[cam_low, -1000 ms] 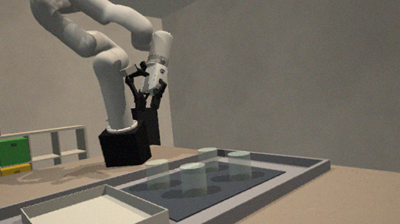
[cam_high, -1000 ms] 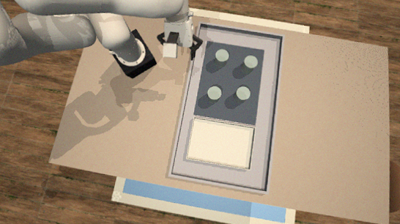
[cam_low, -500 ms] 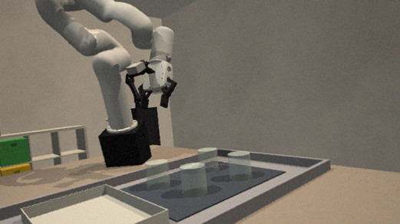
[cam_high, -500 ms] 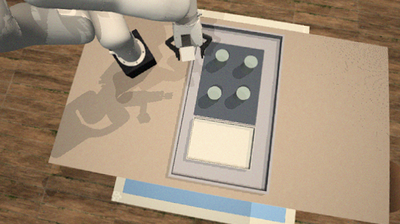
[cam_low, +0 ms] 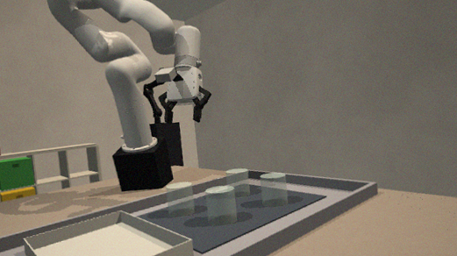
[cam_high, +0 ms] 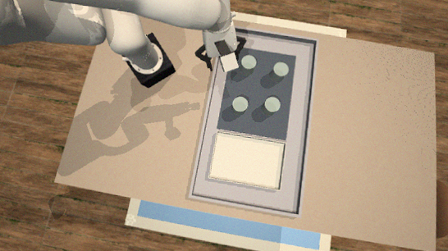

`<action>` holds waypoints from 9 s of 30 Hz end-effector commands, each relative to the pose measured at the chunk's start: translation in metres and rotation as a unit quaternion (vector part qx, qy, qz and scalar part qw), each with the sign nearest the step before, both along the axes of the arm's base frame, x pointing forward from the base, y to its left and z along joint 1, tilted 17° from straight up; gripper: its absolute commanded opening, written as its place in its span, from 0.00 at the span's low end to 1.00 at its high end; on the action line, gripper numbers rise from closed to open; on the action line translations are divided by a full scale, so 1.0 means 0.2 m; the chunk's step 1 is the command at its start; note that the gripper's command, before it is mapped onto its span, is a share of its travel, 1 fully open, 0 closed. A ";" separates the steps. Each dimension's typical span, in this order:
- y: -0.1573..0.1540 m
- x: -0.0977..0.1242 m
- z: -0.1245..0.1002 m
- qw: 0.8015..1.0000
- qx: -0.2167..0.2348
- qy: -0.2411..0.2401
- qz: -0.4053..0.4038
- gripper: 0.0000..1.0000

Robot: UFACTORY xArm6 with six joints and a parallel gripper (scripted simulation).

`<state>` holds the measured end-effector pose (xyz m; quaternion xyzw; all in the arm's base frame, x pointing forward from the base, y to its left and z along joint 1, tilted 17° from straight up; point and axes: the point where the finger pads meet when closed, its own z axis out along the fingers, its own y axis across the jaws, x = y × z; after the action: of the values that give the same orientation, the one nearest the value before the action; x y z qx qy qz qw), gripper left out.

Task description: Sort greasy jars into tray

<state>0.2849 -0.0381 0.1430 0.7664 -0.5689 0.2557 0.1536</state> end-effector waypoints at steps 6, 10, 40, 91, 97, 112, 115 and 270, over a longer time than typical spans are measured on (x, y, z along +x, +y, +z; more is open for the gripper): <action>-0.01 0.13 0.03 0.996 0.007 0.040 0.083 1.00; -0.01 0.13 0.03 0.996 0.007 0.040 0.083 1.00; -0.04 0.41 0.09 0.959 0.011 0.121 0.255 1.00; -0.07 0.78 0.15 0.847 0.032 0.235 0.475 0.00; -0.07 0.78 0.15 0.847 0.032 0.235 0.475 0.00; -0.13 0.82 -0.07 0.847 0.032 0.235 0.475 0.00; -0.16 0.84 -0.18 0.847 0.032 0.235 0.475 0.00; -0.65 0.89 -0.53 0.847 0.032 0.235 0.475 0.00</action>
<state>0.4613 -0.1671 0.0358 0.9850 -0.0898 0.0896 0.1173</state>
